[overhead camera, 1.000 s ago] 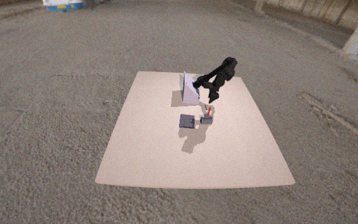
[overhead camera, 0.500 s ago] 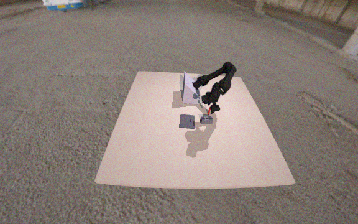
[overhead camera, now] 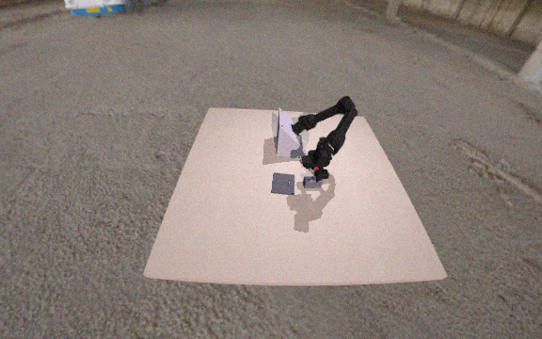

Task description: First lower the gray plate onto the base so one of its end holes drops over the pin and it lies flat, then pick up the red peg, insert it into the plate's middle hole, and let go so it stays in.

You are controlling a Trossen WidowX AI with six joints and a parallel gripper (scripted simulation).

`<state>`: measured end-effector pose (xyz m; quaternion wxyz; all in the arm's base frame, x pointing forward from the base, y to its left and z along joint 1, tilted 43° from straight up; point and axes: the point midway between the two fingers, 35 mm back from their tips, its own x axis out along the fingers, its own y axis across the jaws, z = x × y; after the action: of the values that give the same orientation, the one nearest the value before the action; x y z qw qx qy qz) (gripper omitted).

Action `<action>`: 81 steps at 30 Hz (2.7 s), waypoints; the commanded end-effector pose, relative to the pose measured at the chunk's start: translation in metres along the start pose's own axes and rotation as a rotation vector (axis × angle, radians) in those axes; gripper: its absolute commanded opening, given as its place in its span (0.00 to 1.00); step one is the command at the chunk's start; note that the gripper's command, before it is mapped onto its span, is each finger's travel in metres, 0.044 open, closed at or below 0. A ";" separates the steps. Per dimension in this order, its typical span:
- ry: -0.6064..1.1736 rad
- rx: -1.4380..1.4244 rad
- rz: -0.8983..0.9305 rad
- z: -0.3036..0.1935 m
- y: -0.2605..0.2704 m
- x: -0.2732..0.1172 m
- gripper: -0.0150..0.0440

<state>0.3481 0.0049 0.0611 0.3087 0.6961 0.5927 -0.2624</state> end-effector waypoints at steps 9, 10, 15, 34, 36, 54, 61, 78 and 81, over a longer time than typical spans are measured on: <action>0.007 0.007 -0.013 -0.002 -0.003 0.021 1.00; 0.007 0.007 -0.013 -0.002 -0.003 0.022 1.00; 0.006 0.007 -0.013 -0.002 -0.003 0.030 1.00; 0.008 0.007 -0.013 -0.003 -0.003 0.061 1.00; 0.008 0.007 -0.013 -0.003 -0.004 0.064 1.00; 0.010 0.008 -0.013 -0.004 -0.004 0.072 0.51; 0.010 0.008 -0.013 -0.004 -0.004 0.072 0.37; 0.007 0.008 -0.012 -0.003 -0.002 0.059 0.25; 0.005 0.007 -0.012 -0.003 0.000 0.050 0.25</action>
<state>0.3534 0.0480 0.0180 0.2986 0.6932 0.5988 -0.2681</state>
